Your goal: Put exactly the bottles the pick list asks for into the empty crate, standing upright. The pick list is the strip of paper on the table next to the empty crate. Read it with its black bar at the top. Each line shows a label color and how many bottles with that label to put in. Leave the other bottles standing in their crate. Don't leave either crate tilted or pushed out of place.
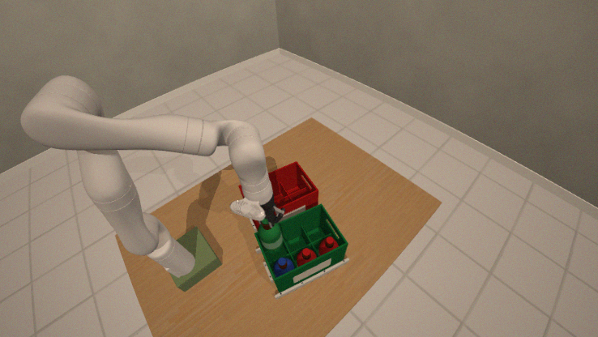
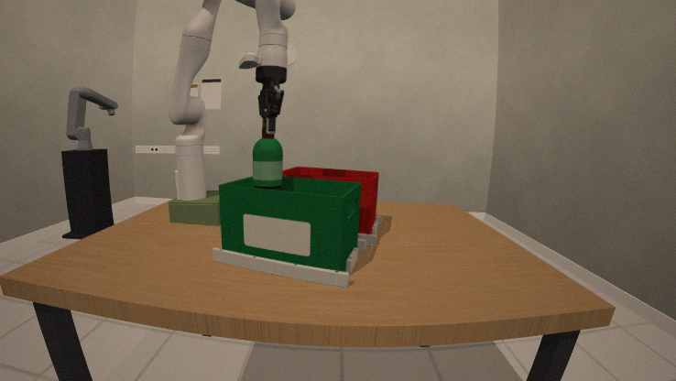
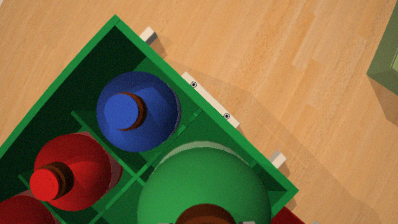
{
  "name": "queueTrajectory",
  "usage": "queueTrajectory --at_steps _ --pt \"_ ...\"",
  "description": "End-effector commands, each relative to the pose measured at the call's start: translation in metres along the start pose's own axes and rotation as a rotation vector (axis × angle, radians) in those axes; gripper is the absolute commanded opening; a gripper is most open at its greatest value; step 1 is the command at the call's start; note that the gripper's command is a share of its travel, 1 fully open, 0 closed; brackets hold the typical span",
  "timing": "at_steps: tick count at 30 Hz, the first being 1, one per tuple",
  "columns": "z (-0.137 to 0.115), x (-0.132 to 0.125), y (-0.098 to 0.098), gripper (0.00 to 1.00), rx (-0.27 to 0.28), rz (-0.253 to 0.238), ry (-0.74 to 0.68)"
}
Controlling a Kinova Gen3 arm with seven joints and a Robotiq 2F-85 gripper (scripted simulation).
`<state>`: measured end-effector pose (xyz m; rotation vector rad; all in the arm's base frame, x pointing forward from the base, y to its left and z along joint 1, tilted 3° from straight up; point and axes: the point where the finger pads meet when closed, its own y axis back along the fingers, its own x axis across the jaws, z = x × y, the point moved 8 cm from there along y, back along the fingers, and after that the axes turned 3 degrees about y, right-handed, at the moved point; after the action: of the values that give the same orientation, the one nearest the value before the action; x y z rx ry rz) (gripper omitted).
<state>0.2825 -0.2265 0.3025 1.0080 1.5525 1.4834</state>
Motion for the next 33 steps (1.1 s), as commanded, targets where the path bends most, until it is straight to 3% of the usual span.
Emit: queueTrajectory --at_steps 1,20,33 --pt "0.0 0.0 0.005 0.1 -0.001 -0.001 0.0" --pt "0.0 0.0 0.034 0.1 -0.001 -0.001 0.0" --pt "0.006 0.0 0.034 0.1 -0.001 -0.001 0.0"
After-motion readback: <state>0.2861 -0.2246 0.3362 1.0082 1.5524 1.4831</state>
